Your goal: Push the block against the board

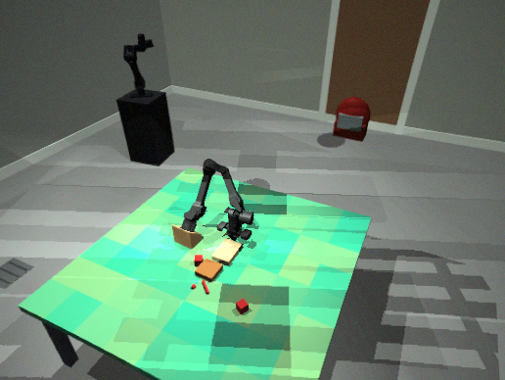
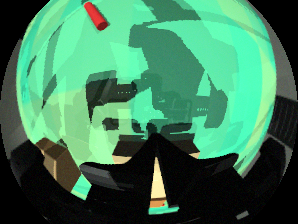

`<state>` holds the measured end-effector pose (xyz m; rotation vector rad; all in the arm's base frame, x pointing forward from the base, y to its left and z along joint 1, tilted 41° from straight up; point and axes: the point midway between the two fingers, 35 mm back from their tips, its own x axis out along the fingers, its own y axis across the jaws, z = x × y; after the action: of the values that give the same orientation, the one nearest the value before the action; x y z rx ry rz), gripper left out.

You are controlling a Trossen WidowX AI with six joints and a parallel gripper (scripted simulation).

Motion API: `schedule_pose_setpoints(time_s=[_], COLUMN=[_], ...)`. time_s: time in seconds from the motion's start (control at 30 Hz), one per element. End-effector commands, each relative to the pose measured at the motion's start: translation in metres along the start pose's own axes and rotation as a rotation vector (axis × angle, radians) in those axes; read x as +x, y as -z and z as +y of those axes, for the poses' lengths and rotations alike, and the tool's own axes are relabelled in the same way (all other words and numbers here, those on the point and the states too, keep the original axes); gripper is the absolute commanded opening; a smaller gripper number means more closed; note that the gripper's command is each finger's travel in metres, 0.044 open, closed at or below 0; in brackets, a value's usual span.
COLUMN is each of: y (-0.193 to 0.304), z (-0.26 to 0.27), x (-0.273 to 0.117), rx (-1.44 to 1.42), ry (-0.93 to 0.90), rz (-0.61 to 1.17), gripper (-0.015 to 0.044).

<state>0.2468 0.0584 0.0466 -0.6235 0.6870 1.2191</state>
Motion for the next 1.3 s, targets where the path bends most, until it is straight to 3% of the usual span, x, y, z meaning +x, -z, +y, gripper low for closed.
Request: schedule_pose_setpoints(time_s=[0.0, 0.97, 1.27], y=[0.008, 0.041, 0.031], z=[0.002, 0.004, 0.002], x=[0.003, 0.003, 0.002], rx=[0.008, 0.009, 0.009], ry=[-0.011, -0.012, -0.011], rz=[0.008, 0.005, 0.003], gripper=[0.0, 0.0, 0.0])
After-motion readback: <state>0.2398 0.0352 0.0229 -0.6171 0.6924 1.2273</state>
